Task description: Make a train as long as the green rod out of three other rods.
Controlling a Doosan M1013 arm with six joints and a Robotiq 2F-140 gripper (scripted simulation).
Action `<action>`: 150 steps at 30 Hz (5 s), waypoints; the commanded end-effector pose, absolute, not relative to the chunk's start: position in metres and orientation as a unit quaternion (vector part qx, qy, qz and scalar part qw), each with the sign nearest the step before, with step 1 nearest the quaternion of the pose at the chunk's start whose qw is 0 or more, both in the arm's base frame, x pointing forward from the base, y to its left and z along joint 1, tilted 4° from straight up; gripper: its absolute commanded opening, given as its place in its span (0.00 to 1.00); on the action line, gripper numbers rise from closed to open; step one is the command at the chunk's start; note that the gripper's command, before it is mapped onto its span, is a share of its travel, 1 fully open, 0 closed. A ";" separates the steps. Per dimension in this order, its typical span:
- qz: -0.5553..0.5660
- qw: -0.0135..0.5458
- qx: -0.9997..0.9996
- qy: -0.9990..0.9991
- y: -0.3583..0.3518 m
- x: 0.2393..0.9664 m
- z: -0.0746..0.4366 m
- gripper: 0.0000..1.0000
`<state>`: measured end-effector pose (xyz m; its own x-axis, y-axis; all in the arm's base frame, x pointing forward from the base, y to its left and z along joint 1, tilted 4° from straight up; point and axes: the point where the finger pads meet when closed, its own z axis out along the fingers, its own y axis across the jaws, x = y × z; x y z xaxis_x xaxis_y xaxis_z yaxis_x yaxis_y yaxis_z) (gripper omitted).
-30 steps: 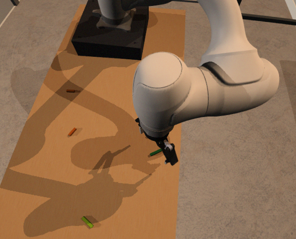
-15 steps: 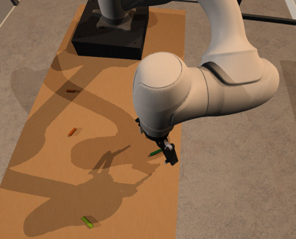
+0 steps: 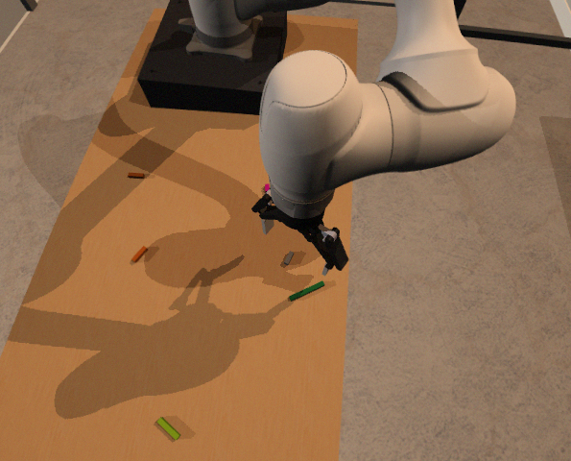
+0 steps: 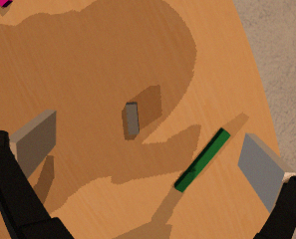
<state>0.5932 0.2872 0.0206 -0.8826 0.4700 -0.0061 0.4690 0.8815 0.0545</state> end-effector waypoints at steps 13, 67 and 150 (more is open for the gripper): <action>0.026 0.019 -0.017 0.999 0.253 0.460 0.011 1.00; 0.026 0.019 -0.018 0.999 0.253 0.460 0.011 1.00; 0.032 -0.005 0.669 0.743 0.287 0.305 0.008 1.00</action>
